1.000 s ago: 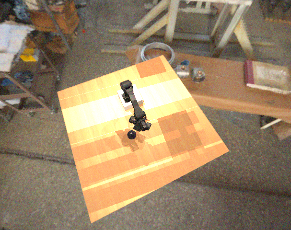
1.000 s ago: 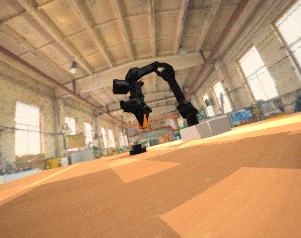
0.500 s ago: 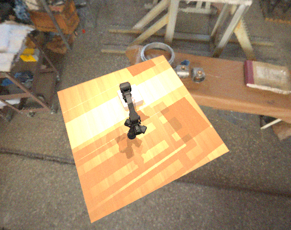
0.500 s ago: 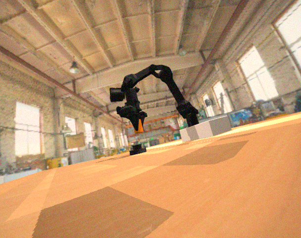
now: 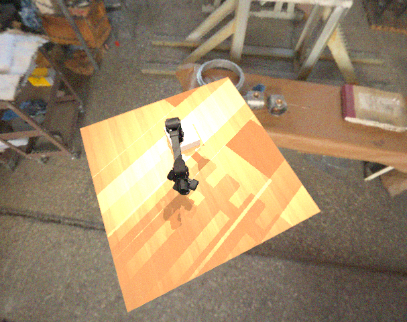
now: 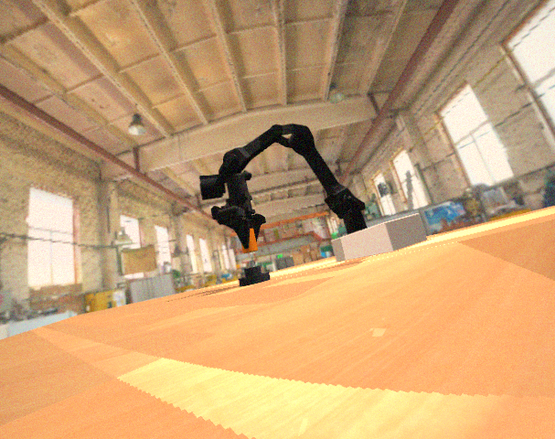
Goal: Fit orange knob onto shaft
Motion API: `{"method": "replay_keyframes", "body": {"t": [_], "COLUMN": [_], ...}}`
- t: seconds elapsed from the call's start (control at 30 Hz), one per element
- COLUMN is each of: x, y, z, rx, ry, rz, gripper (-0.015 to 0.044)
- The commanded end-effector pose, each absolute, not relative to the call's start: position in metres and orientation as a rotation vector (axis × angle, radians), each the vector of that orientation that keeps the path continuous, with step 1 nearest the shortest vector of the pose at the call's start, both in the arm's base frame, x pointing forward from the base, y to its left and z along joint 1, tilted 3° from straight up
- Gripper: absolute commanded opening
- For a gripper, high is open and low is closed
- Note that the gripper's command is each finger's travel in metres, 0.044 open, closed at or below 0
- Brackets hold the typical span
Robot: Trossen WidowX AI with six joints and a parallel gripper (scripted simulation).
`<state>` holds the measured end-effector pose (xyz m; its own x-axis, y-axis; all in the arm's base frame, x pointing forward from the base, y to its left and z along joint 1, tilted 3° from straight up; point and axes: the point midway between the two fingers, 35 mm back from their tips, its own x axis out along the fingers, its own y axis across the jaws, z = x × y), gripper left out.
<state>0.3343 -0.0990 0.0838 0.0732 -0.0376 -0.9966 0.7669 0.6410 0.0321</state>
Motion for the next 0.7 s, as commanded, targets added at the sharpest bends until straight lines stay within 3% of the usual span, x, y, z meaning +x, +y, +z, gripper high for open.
{"method": "replay_keyframes", "body": {"t": [0.0,0.67], "x": [0.3362,0.3410], "y": [-0.1029,-0.1049], "z": [0.0858,0.0864], "rx": [0.683,1.067], "ry": [1.364,1.205], "rz": [-0.675,-1.022], "gripper": [0.0000,0.0000]}}
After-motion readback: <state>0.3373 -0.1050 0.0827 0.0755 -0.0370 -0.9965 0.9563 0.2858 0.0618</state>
